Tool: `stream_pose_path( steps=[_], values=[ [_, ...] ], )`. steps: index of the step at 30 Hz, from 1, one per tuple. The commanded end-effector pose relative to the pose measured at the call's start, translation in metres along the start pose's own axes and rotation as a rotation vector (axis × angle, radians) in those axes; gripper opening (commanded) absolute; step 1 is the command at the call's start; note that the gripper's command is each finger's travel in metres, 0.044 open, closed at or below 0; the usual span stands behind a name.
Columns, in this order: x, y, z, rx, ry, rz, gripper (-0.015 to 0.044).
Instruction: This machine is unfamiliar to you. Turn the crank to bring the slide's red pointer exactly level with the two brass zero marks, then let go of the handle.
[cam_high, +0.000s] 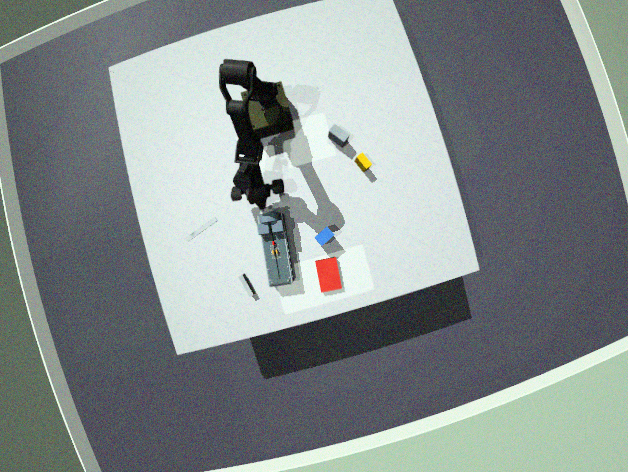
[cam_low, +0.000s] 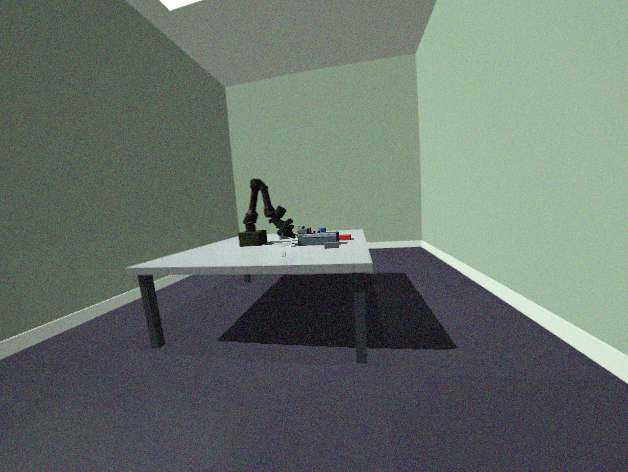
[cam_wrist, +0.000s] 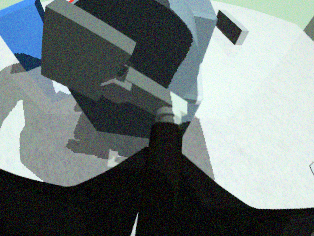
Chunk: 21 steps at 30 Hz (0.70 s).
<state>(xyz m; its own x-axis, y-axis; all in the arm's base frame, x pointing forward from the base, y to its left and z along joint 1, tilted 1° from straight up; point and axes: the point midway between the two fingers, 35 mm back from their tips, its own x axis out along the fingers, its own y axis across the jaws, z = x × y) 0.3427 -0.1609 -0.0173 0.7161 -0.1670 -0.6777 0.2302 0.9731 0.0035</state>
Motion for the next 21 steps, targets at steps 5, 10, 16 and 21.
stream_pose_path(
  steps=[5,10,16,21],
  values=[
    [0.007,0.009,-0.007,0.002,0.010,0.003,0.0000],
    [0.009,0.013,-0.009,0.002,0.010,0.003,0.0000],
    [0.010,0.016,-0.009,0.002,0.010,0.004,0.0000],
    [0.010,0.019,-0.010,0.002,0.010,0.004,0.0000]
  ],
)
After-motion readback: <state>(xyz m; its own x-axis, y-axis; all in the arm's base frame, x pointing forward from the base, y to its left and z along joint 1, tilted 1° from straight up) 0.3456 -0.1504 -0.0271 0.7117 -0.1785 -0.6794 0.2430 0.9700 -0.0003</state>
